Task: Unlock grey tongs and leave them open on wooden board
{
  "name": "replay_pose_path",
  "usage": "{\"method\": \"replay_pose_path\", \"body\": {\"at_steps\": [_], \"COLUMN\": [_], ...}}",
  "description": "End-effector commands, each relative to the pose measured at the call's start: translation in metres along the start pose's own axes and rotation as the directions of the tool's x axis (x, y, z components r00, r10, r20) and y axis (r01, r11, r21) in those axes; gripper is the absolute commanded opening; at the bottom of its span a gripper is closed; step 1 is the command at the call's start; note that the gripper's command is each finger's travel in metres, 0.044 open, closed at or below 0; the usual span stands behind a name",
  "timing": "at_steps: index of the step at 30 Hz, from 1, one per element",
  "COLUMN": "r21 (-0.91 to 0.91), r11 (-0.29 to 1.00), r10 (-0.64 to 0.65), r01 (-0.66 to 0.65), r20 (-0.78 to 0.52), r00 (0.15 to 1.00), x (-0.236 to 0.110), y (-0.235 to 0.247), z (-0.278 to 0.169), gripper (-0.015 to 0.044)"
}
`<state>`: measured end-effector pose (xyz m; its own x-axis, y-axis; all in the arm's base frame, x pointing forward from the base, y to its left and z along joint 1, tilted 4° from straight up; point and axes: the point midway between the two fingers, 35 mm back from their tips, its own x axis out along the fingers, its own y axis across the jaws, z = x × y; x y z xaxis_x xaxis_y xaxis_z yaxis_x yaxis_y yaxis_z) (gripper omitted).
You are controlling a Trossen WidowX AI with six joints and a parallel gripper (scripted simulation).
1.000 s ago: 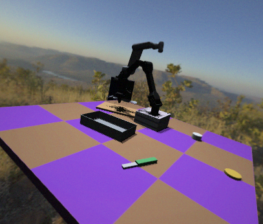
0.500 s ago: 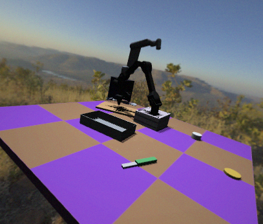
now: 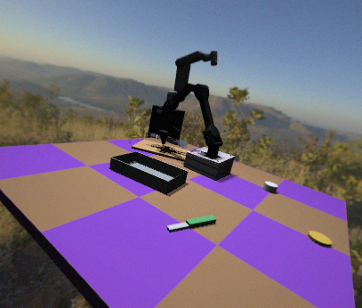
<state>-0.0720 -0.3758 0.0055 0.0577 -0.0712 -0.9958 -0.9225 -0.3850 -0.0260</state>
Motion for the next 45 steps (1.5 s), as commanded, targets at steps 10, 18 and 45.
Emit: {"method": "replay_pose_path", "body": {"at_steps": [10,18,45], "r21": [0.000,0.001,0.008], "r11": [1.000,1.000,1.000], "r10": [0.000,0.000,0.001], "r01": [0.000,0.000,-0.001], "r20": [0.000,0.003,0.004], "r00": [1.000,1.000,1.000], "x": [0.000,-0.043,-0.161], "y": [0.000,-0.019,-0.082], "z": [0.000,0.031,0.122], "gripper": [0.0440,0.0440,0.0440]}}
